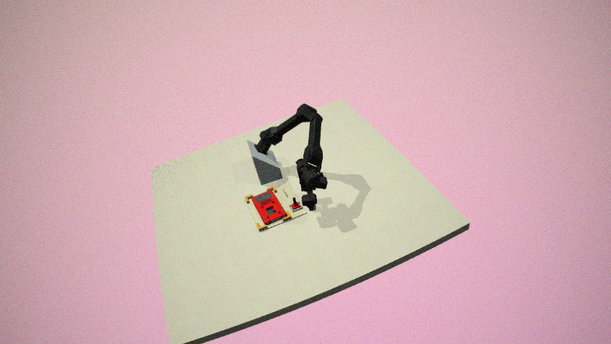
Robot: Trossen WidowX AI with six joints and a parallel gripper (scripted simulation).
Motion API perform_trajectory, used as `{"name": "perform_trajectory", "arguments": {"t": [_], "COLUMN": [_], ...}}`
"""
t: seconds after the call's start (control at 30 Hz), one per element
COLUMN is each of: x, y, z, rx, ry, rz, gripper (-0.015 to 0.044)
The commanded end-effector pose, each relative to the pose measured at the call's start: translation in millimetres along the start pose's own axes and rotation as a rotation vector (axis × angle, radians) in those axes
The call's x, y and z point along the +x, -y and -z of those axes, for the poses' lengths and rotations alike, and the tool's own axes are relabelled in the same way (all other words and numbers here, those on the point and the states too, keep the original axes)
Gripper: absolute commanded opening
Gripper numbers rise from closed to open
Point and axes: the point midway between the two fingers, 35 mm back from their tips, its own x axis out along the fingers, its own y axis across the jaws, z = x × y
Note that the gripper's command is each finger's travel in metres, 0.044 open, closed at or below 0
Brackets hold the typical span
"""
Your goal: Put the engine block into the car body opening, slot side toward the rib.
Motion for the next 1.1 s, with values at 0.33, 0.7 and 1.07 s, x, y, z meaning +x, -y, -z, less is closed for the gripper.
{"name": "perform_trajectory", "arguments": {"t": [0.33,0.7,1.07], "x": [23.5,23.8,21.8], "y": [-4.2,-4.2,-3.9], "z": [1.2,1.2,1.2], "rx": [0.01,0.01,0.01], "ry": [0.001,0.001,0.0], "rz": [-0.009,-0.009,-0.009], "gripper": [0.044,0.0177,0.0026]}}
